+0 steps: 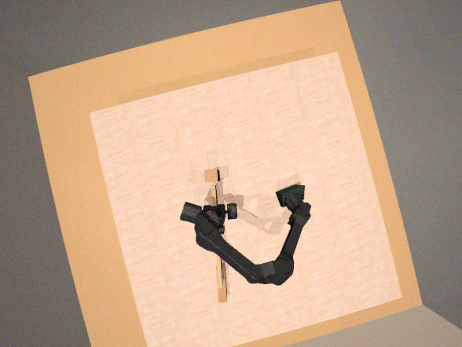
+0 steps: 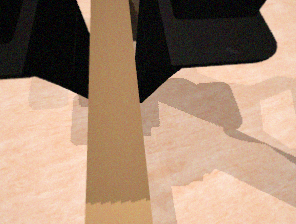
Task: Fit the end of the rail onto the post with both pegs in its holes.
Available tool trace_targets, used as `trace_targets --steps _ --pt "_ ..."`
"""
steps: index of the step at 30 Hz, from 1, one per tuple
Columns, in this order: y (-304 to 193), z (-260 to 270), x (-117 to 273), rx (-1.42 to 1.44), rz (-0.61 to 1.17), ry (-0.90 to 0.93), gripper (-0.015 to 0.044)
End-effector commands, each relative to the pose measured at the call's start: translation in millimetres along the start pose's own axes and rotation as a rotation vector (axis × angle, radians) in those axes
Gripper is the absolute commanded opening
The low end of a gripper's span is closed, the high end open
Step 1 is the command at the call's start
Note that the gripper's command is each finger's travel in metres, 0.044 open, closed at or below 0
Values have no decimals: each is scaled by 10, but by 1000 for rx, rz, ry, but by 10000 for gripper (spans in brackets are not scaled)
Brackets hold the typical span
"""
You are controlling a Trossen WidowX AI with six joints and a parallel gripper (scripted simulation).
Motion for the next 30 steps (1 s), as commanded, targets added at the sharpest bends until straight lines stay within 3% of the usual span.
trace_targets --steps 1,30 --pt "-37 -11 35 1 -1 -12 0" --pt "-112 -19 37 1 -1 -12 0"
Point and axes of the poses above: the point midway between the two fingers, 35 mm back from their tips, its own x axis back along the fingers, its own z axis across the jaws, y = z × x, the point moved 6 cm from there along x, back along the fingers, and after that the axes turned 12 degrees about -x, right-handed, at the moved point
